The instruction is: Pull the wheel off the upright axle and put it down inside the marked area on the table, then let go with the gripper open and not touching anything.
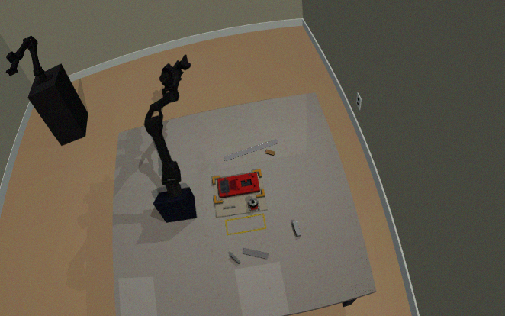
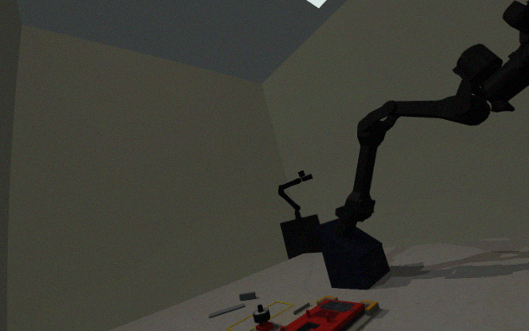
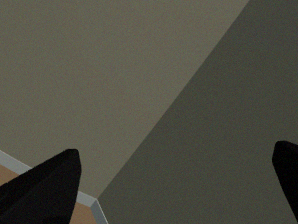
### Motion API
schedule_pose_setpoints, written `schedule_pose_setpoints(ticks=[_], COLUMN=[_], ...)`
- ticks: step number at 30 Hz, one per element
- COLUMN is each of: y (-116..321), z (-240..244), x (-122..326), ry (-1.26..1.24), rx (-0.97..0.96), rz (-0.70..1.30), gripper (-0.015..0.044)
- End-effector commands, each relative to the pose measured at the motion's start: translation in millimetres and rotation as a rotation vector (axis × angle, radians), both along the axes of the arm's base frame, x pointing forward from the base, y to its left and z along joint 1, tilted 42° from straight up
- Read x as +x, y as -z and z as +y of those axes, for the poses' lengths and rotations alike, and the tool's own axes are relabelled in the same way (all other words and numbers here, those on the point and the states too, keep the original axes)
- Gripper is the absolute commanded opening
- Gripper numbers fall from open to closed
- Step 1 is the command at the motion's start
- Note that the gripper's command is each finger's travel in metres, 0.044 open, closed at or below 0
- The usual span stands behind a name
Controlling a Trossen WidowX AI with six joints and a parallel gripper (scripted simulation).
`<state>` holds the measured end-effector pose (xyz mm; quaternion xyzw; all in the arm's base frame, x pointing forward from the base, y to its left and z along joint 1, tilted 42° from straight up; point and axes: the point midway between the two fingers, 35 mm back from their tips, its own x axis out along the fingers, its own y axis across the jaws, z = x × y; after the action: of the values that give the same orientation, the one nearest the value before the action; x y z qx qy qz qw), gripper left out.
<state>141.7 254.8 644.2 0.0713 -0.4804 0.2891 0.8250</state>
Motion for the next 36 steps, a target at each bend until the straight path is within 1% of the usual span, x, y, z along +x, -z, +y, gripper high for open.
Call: schedule_pose_setpoints(ticks=[1, 4, 12, 20, 29, 36], y=[0.4, 5.9, 53.2, 113.2, 216.5, 302.9], z=[0.0, -0.4, 33.1, 36.7, 20.6, -17.1], x=[1.3, 20.5, 90.2, 171.7, 260.5, 317.3], ry=[0.006, 0.093, 0.203, 0.307, 0.330, 0.331], rx=[-0.003, -0.043, -0.269, -0.469, -0.696, -0.845], rz=[0.001, 0.015, 0.092, 0.225, 0.486, 0.720], gripper=[0.0374, 0.0300, 0.0300, 0.0300, 0.0300, 0.0300])
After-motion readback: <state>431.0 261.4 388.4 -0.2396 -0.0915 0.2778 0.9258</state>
